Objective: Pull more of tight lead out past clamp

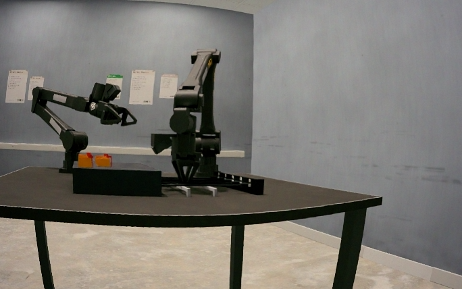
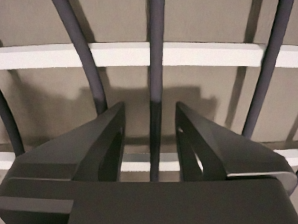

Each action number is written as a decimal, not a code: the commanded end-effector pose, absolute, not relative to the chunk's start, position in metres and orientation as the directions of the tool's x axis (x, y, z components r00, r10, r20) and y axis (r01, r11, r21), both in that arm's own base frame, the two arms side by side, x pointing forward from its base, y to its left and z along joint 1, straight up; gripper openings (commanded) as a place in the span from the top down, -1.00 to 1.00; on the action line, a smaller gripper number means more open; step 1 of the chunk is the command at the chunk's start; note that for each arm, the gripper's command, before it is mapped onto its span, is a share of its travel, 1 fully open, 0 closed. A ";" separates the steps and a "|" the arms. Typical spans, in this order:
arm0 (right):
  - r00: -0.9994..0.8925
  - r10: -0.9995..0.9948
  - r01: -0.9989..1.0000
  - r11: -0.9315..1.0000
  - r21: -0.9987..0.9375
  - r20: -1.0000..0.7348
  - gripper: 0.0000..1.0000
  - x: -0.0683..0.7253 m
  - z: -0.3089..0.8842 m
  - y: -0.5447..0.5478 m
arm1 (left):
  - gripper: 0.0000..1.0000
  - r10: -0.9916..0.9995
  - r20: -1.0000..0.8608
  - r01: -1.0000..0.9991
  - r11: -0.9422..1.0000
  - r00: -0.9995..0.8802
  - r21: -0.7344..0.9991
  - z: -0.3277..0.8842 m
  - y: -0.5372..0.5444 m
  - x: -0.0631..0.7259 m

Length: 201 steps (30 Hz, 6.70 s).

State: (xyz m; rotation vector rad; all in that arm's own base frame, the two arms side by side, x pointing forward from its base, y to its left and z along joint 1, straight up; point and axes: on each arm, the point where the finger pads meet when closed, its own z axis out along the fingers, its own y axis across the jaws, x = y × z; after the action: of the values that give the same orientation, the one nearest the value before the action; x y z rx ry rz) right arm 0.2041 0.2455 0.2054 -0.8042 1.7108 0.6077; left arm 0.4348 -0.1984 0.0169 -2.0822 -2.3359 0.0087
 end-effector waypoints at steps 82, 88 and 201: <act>-0.173 -0.209 -0.769 0.639 0.000 -0.962 -1.00 0.205 0.209 0.247 | -1.00 0.590 -0.421 0.637 0.770 -0.689 0.036 0.140 -0.200 0.427; -0.173 -0.209 -0.769 0.639 0.000 -0.962 -1.00 0.205 0.209 0.247 | -1.00 0.396 -0.536 0.477 0.879 -0.746 -0.014 0.168 -0.200 0.423; -0.174 -0.281 -0.848 0.530 -0.002 -0.944 -1.00 0.194 0.205 0.247 | 1.00 0.993 -0.037 0.992 0.114 -0.112 0.054 0.041 -0.214 0.401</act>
State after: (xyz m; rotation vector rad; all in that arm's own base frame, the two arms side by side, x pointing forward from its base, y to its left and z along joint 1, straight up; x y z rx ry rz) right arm 0.1896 0.2435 0.1828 -0.9681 1.7537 0.6685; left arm 0.3837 -0.2047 0.0202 -2.0872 -2.3418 0.0016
